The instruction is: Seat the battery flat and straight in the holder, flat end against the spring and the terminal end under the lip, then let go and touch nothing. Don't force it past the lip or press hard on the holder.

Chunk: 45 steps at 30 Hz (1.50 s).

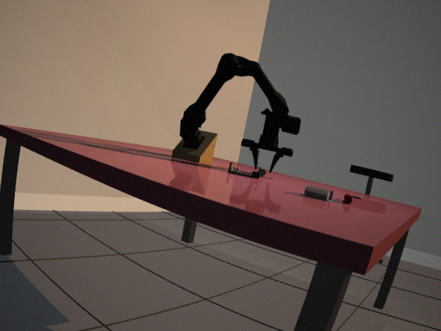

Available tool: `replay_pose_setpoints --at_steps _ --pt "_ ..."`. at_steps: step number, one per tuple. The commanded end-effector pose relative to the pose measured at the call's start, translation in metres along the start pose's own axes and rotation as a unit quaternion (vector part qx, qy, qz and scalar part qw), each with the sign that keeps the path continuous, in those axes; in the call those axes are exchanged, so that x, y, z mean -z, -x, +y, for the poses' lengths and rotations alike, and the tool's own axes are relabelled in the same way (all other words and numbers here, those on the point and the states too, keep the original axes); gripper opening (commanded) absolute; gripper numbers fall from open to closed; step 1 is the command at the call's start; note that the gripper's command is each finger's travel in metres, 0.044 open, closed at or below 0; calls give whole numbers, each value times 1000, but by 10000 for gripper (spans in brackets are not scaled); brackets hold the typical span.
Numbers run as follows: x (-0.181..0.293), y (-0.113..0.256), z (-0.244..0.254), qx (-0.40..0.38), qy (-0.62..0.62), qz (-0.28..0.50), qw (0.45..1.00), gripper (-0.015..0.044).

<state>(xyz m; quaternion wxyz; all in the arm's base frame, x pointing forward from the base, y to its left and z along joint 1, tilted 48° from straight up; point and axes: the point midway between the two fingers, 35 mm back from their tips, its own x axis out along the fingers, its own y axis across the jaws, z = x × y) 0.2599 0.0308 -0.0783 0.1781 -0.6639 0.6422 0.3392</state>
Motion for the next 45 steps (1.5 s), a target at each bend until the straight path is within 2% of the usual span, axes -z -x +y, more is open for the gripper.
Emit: replay_pose_setpoints --at_steps 1,7,12,16,22,27,32,38,45 --pt "1 -7 1 -1 3 3 1000 246" --pt "1 -14 2 -1 3 3 1000 246" --pt "1 -14 2 -1 3 3 1000 115" --pt "1 -14 2 -1 3 3 1000 88" --pt "-1 -11 1 3 -9 -3 1000 84" --pt "0 31 1 0 1 1 1000 84" --pt "1 36 2 -1 -2 2 1000 84" --pt "41 46 0 0 -170 -1 985 84" --pt "96 56 7 1 -388 -3 922 84"
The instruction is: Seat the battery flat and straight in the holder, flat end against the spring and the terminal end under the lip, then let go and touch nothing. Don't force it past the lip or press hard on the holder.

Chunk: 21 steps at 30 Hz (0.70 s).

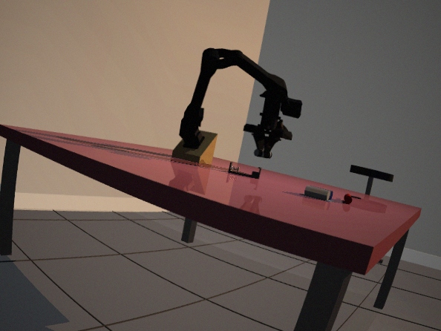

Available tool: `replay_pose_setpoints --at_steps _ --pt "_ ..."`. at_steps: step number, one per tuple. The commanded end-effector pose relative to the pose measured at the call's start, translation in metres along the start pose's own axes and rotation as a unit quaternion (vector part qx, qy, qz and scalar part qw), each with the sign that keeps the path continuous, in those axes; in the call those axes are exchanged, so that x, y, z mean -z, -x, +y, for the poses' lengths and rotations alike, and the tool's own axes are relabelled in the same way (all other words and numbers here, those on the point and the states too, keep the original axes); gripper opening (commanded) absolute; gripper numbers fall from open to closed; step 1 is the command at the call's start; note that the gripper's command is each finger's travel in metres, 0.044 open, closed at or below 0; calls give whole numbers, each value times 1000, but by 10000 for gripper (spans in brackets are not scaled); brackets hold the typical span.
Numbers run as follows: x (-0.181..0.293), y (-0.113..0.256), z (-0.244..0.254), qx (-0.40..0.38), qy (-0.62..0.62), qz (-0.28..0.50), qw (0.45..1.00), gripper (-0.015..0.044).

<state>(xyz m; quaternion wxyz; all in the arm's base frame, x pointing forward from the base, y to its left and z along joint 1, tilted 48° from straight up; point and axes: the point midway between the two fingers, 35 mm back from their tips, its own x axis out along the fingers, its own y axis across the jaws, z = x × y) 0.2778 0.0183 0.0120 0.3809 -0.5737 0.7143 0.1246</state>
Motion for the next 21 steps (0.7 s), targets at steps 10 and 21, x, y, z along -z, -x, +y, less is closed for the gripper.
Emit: replay_pose_setpoints --at_steps 10,21 --pt "93 11 -31 3 -391 7 920 84" --pt "95 3 -33 4 -409 -14 912 84"
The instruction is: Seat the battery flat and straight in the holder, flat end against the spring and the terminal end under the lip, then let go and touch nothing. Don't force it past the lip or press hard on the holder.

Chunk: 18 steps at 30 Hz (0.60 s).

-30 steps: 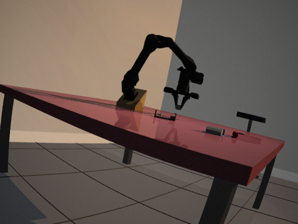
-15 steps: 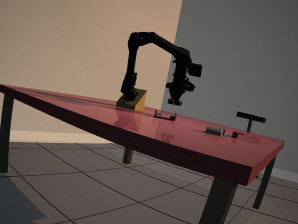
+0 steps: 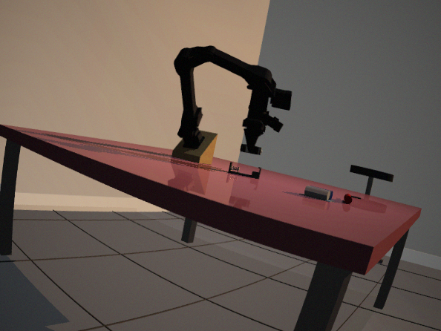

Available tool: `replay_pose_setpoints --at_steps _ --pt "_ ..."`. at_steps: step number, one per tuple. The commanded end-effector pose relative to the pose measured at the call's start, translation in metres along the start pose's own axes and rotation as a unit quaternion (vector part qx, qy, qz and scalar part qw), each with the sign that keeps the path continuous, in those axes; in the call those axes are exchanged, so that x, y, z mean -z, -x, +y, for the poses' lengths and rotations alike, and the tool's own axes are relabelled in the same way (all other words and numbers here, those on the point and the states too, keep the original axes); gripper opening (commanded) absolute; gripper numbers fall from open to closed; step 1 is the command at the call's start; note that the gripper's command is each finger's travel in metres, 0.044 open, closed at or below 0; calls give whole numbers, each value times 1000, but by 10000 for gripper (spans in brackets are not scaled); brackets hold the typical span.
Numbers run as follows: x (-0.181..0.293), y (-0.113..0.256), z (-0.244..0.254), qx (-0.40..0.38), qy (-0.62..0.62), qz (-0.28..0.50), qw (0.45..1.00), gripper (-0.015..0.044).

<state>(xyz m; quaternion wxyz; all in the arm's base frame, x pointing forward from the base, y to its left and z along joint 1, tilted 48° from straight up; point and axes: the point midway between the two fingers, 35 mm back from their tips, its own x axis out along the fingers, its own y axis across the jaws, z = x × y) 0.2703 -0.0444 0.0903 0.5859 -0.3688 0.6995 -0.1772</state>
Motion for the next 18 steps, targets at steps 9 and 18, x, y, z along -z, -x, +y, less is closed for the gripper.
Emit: replay_pose_setpoints --at_steps 9,18 --pt "-3 -22 1 -10 5 -62 998 84" --pt "-5 -37 -2 -10 10 -114 993 84"
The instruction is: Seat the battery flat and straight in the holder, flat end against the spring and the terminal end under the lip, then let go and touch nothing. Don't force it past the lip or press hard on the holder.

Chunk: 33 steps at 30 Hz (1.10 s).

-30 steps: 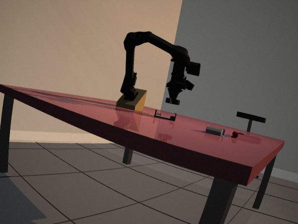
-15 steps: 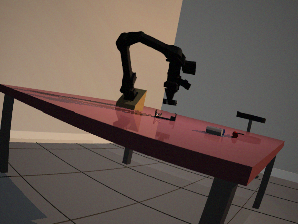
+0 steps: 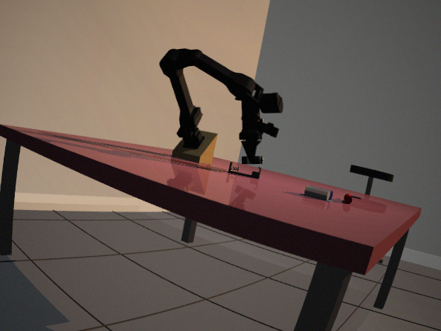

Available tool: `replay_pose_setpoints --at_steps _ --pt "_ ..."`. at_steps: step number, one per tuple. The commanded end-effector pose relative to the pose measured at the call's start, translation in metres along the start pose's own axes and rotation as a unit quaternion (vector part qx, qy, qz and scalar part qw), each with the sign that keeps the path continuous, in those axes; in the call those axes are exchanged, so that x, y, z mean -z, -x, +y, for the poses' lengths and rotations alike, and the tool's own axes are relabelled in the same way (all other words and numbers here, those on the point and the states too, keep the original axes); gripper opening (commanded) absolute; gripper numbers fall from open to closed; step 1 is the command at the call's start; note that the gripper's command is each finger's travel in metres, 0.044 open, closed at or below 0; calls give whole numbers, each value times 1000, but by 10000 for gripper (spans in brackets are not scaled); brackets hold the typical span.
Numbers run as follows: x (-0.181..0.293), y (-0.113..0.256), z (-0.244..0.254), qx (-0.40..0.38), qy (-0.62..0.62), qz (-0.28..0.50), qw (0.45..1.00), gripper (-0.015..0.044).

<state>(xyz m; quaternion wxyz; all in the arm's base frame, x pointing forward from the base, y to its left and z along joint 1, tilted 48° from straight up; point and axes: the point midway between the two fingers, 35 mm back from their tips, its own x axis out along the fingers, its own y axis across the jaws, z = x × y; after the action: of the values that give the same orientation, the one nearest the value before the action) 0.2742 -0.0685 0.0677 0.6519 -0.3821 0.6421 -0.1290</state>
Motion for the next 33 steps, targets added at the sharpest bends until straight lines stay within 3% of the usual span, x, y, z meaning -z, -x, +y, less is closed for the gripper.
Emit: replay_pose_setpoints --at_steps 1,33 --pt "1 -4 -1 -1 4 -17 1000 84" --pt "11 -18 -1 -16 8 -118 993 84"
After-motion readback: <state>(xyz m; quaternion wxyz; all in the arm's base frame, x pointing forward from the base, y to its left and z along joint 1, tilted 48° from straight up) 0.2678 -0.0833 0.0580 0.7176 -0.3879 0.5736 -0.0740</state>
